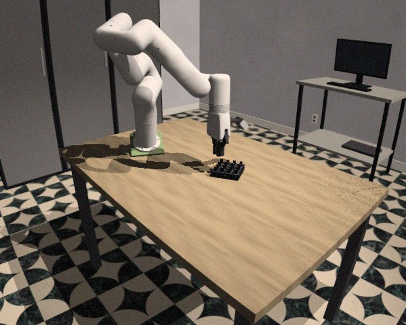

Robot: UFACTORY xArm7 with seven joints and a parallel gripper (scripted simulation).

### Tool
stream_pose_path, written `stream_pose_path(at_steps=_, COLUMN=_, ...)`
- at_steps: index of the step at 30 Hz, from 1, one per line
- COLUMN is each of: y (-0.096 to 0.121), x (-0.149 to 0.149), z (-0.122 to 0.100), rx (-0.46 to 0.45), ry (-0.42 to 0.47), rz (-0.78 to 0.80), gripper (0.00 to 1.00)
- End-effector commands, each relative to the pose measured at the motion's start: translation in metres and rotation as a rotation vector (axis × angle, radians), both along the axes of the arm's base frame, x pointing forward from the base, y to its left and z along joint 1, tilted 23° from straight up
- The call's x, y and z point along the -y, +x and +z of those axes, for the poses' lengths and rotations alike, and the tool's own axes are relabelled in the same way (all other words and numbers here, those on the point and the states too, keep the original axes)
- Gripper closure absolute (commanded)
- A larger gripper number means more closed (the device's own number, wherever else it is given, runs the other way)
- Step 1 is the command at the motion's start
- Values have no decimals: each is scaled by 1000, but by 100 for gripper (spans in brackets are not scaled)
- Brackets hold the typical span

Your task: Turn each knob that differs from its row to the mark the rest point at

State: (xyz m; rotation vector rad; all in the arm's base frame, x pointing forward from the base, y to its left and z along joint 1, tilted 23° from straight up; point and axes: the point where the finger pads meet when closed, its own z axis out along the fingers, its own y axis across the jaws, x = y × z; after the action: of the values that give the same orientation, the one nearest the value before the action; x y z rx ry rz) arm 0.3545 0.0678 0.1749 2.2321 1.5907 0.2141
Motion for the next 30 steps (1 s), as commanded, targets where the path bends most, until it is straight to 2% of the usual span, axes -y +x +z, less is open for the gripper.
stream_pose_path(at_steps=1, y=0, x=-1, z=3, rx=-39, ry=-44, rz=145, gripper=81)
stream_pose_path(at_steps=14, y=-1, x=-2, z=5, rx=-130, ry=-185, rz=525, gripper=81)
stream_pose_path(at_steps=16, y=-1, x=-2, z=5, rx=-130, ry=-185, rz=525, gripper=81)
stream_pose_path(at_steps=17, y=-1, x=-2, z=6, rx=-150, ry=-217, rz=610, gripper=81)
stream_pose_path(at_steps=30, y=-2, x=-3, z=8, rx=-240, ry=-357, rz=982, gripper=81)
